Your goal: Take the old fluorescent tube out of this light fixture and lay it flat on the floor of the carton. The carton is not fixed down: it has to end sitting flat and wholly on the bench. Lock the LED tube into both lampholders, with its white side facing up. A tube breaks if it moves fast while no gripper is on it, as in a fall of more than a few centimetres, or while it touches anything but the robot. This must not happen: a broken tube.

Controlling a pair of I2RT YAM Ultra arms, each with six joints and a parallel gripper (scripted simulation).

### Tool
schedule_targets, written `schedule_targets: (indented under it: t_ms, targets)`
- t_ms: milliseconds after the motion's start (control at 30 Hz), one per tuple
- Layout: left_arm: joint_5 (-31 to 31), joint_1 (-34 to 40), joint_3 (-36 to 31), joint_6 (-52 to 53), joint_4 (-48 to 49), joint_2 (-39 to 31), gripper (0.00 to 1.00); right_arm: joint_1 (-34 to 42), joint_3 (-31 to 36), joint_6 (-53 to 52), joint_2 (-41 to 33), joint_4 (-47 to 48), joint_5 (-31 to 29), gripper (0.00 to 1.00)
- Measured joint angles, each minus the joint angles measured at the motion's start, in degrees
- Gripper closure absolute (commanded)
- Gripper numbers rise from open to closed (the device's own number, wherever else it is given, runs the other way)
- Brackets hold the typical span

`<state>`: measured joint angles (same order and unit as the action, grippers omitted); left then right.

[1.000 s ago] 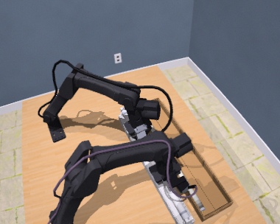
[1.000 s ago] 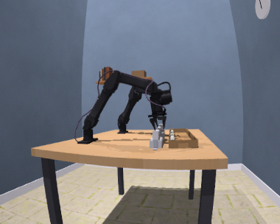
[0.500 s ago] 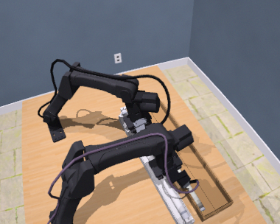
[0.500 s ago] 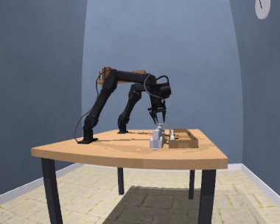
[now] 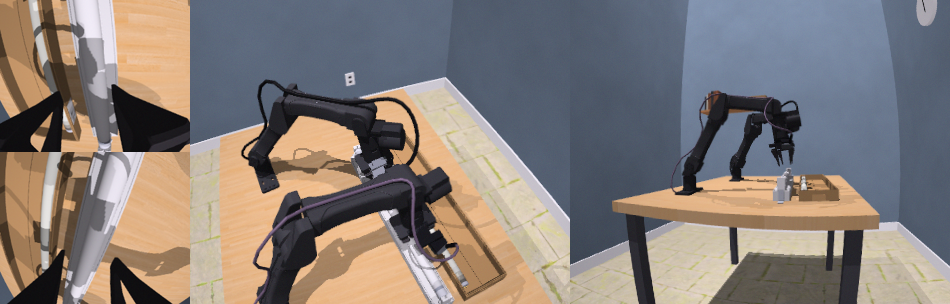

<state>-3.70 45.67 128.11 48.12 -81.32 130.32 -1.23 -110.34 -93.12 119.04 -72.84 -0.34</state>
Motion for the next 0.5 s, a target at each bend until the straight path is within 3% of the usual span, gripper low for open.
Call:
schedule_targets:
  t_ms: [267, 500]
  targets:
    - [-0.5, 0.2, -0.8, -0.1, 0.6, -0.2, 0.51, 0.1, 1.2, 0.0, -0.3, 1.0, 0.0, 0.51]
    - [-3.6, 1.7, -5.3, -0.6, 5.2, -2.0, 0.51, 0.3, 7.0, 0.0, -3.1, 6.9, 0.0, 0.51]
